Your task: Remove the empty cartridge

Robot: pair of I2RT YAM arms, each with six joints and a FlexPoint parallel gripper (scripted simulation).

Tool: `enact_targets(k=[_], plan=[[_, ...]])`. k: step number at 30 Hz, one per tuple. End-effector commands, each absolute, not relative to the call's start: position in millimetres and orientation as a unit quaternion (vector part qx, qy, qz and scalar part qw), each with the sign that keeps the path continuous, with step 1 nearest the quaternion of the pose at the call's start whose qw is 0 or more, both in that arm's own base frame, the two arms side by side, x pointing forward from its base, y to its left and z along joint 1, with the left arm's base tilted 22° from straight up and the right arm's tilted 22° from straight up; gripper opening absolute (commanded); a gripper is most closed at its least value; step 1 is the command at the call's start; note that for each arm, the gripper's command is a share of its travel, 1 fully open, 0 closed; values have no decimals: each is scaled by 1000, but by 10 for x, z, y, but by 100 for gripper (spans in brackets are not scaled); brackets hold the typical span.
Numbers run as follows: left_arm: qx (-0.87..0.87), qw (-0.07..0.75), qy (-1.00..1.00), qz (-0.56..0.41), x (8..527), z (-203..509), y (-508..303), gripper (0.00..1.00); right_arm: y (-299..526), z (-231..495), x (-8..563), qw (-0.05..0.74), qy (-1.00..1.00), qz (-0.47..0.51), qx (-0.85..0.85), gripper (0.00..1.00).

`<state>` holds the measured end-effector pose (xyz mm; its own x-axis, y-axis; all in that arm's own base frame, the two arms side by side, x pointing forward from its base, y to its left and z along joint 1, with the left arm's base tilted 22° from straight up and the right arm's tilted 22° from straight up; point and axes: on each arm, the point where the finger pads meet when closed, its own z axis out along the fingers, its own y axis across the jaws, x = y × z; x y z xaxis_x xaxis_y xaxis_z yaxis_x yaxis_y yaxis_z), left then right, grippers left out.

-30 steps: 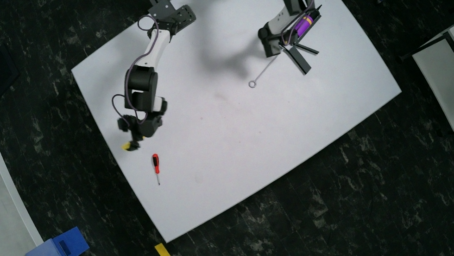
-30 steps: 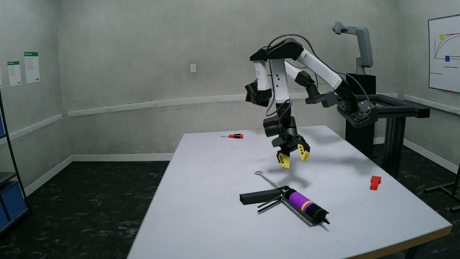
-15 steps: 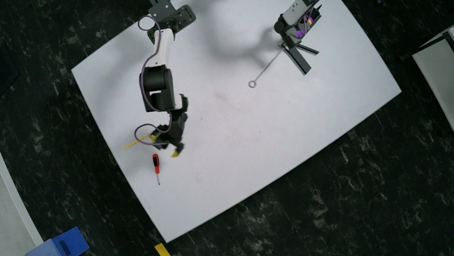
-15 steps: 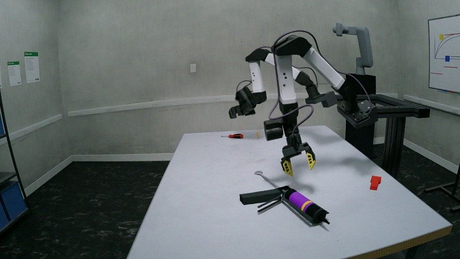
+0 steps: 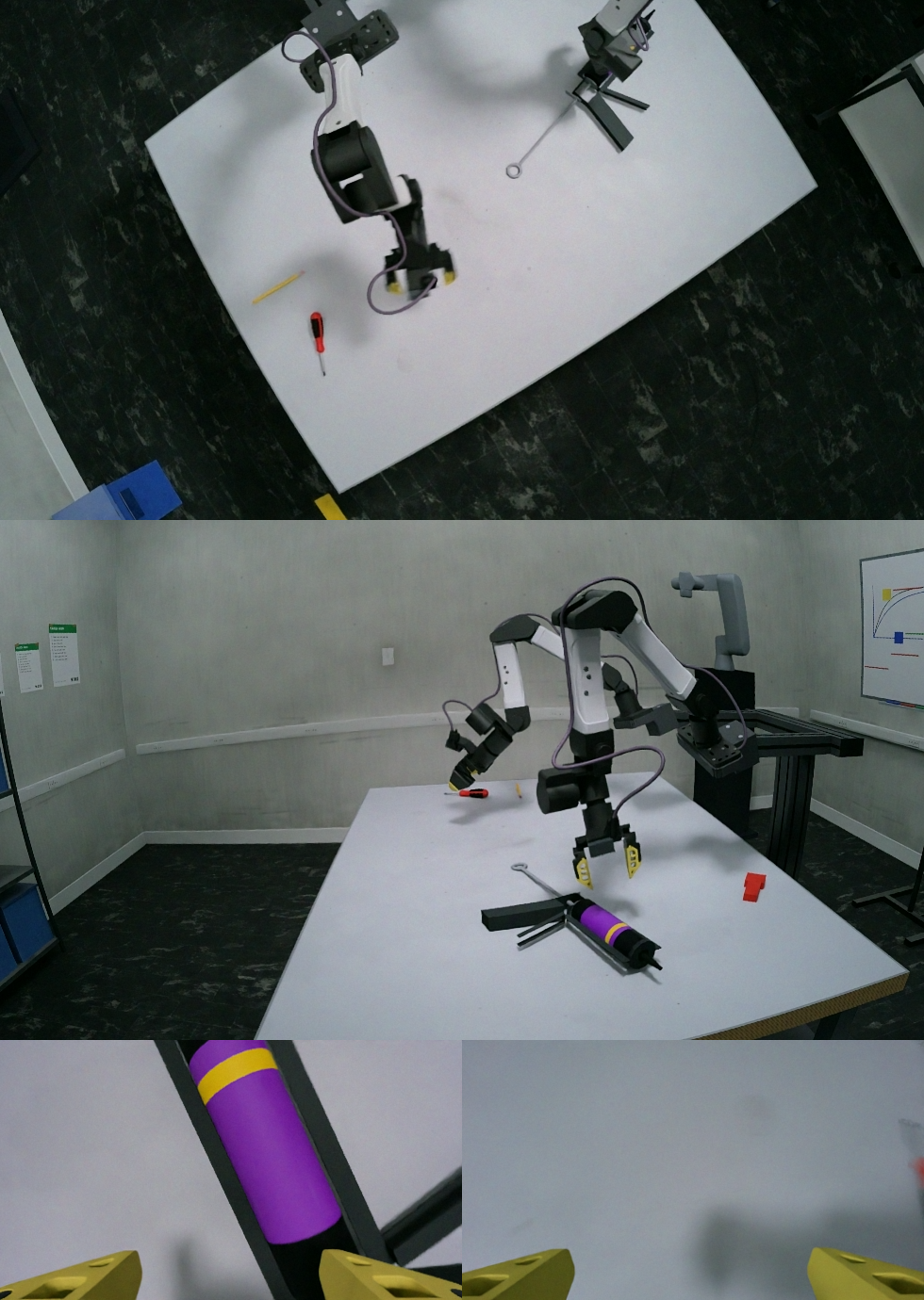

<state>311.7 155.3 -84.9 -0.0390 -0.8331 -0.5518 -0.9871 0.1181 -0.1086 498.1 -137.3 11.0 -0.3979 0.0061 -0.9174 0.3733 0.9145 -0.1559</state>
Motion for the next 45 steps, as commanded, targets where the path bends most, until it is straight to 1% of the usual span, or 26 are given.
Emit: enact_targets(k=[1,3,5,6,10,14,20,22,26,31,34,37,45], plan=[[-673,269,683,86,3331,-721,1598,76,-807,-89,5092,505,854,-125,-21,100],[-684,259,678,75,3315,-767,1640,76,-502,-180,5088,496,859,-102,-77,100],[-684,259,678,75,3315,-767,1640,76,-502,-180,5088,496,859,-102,-77,100],[-688,252,677,69,3302,-808,1642,76,-370,-117,5105,500,855,-93,-105,100],[-714,233,659,38,3280,-844,1757,76,395,-270,4989,481,842,-35,-241,100],[-732,219,645,15,3274,-882,1834,76,942,-410,4796,462,819,13,-341,100],[-758,195,622,-22,3257,-947,1942,76,1771,-504,4352,441,746,93,-491,100],[-758,195,622,-22,3257,-947,1942,76,1771,-504,4352,441,746,93,-491,100],[-775,179,604,-48,3249,-983,2026,76,2350,-561,3861,422,665,162,-595,100],[-786,175,589,-68,3273,-972,2117,76,2827,-531,3328,410,571,226,-674,100],[-789,178,584,-67,3265,-967,2181,76,3040,-598,3000,392,527,266,-705,100],[-788,183,584,-66,3290,-961,2189,76,3125,-630,2883,385,511,280,-715,100],[-786,187,586,-68,3383,-1042,2202,76,3075,-688,2933,382,520,280,-711,100]])
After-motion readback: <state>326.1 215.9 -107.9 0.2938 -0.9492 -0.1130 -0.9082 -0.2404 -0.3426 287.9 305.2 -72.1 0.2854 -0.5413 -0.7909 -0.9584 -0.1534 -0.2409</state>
